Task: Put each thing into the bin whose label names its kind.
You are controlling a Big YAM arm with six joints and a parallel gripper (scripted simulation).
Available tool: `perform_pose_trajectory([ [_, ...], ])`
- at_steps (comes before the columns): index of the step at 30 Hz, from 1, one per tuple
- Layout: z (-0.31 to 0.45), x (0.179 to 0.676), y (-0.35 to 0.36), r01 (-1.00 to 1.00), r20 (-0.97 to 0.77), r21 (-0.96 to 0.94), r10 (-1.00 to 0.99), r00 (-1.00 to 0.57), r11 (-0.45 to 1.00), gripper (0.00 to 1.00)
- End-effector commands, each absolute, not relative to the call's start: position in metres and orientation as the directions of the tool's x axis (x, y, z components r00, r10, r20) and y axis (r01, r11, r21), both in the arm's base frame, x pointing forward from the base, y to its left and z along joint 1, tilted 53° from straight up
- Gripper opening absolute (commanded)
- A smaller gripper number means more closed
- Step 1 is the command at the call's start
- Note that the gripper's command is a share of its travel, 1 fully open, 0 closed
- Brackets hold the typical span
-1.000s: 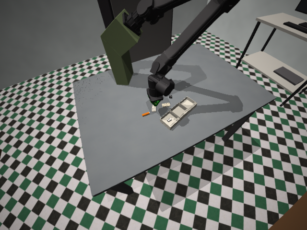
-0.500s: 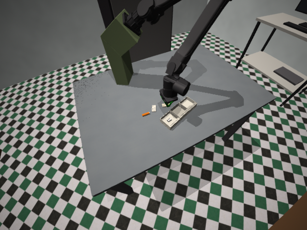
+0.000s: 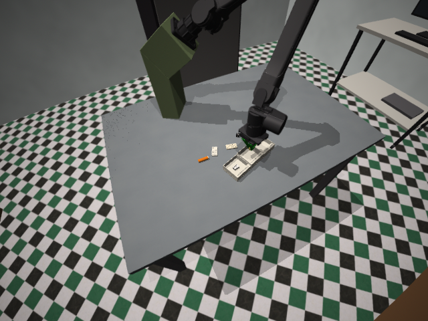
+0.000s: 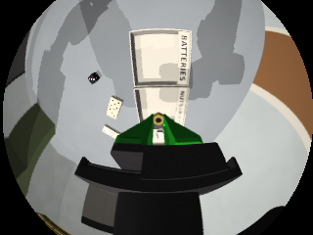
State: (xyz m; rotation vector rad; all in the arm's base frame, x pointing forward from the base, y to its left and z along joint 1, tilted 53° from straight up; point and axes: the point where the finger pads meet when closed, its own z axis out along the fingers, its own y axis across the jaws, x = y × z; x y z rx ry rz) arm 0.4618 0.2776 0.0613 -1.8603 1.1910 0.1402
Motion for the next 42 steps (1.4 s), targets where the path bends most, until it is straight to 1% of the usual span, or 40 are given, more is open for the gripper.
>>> perform_pose_trajectory([
  [1,0.057,0.467,0.272,-0.767,-0.495,-0.621,-0.677,0.544,-0.162,0.1],
  [4,0.049,0.464,0.264,-0.773,-0.498,-0.615,-0.682,0.535,-0.156,0.1],
  [6,0.049,0.456,0.278,-0.757,-0.493,-0.629,-0.662,0.564,-0.177,0.1],
  [8,0.049,0.456,0.278,-0.757,-0.493,-0.629,-0.662,0.564,-0.177,0.1],
  [11,0.055,0.464,0.276,-0.751,-0.489,-0.639,-0.665,0.564,-0.166,0.1],
  [22,0.06,0.457,0.279,-0.757,-0.492,-0.629,-0.664,0.563,-0.176,0.1],
  [30,0.062,0.464,0.273,-0.758,-0.496,-0.633,-0.671,0.551,-0.155,0.1],
  [31,0.052,0.46,0.282,-0.761,-0.496,-0.626,-0.665,0.558,-0.171,0.1],
  [42,0.044,0.469,0.296,-0.761,-0.501,-0.628,-0.666,0.553,-0.159,0.1],
])
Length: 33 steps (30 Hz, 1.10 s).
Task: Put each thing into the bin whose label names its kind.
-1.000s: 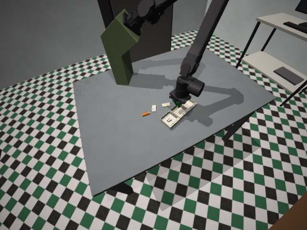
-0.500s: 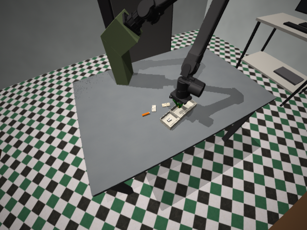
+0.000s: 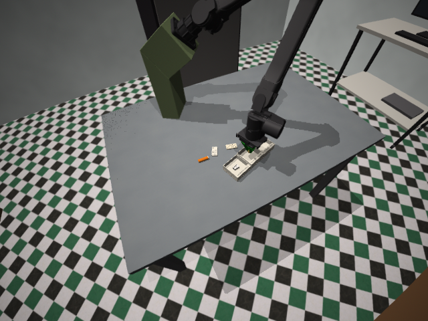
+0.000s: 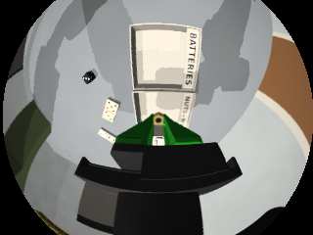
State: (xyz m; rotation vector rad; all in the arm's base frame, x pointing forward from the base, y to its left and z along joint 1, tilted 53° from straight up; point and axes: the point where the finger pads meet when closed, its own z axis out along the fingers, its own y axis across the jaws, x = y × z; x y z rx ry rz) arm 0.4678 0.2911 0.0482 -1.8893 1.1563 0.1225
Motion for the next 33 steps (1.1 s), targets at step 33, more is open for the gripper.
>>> perform_pose_trajectory([
  [33,0.035,0.48,0.305,-0.759,-0.497,-0.632,-0.671,0.55,-0.155,0.3],
])
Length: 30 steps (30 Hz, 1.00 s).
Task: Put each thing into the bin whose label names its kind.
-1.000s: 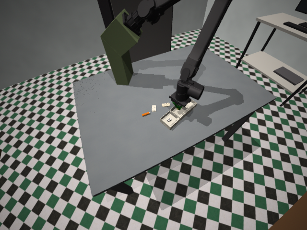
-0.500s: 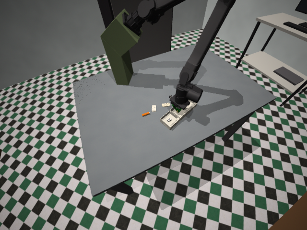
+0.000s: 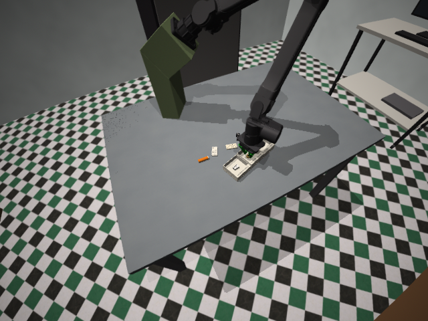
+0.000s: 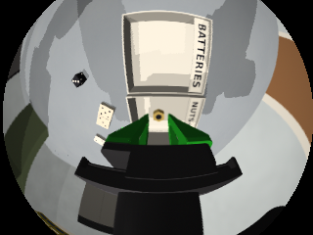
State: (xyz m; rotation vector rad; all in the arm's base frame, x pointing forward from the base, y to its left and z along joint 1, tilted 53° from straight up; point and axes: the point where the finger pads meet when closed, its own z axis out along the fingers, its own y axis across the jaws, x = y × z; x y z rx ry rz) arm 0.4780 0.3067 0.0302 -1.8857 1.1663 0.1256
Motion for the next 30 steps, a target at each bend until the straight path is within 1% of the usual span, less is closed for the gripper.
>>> perform_pose_trajectory([
  [1,0.035,0.48,0.305,-0.759,-0.497,-0.632,-0.671,0.55,-0.155,0.3],
  [11,0.036,0.48,0.305,-0.759,-0.497,-0.632,-0.671,0.55,-0.155,0.3],
  [12,0.045,0.478,0.308,-0.759,-0.501,-0.633,-0.668,0.55,-0.15,0.3],
  [15,0.044,0.479,0.292,-0.762,-0.497,-0.631,-0.679,0.54,-0.144,0.3],
  [18,0.044,0.479,0.291,-0.759,-0.494,-0.634,-0.678,0.544,-0.147,0.3],
  [19,0.029,0.467,0.306,-0.768,-0.498,-0.614,-0.665,0.557,-0.183,0.3],
  [22,0.048,0.474,0.292,-0.755,-0.491,-0.636,-0.673,0.554,-0.157,0.3],
  [30,0.054,0.472,0.282,-0.755,-0.491,-0.637,-0.675,0.551,-0.153,0.3],
])
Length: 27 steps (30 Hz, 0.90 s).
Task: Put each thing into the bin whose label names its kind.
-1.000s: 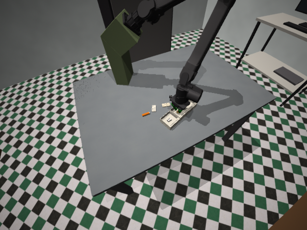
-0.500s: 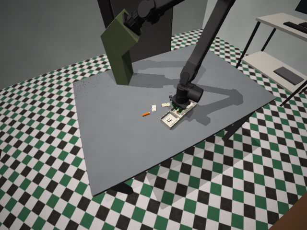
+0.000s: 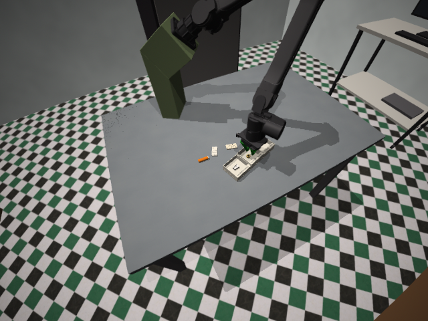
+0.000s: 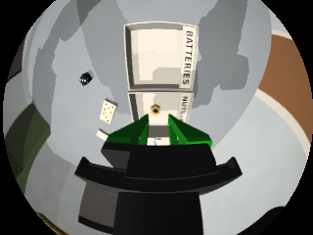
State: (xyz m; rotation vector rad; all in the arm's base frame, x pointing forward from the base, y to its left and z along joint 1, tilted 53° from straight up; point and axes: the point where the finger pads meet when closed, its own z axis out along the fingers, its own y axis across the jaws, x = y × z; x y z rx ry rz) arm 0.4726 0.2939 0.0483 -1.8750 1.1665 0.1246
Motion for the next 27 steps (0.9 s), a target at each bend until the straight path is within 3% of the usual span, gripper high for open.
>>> perform_pose_trajectory([
  [1,0.052,0.473,0.279,-0.76,-0.493,-0.632,-0.678,0.545,-0.151,0.3],
  [26,0.053,0.463,0.274,-0.759,-0.493,-0.629,-0.67,0.555,-0.167,0.3],
  [27,0.045,0.465,0.259,-0.8,-0.538,-0.592,-0.688,0.487,-0.103,0.27],
])
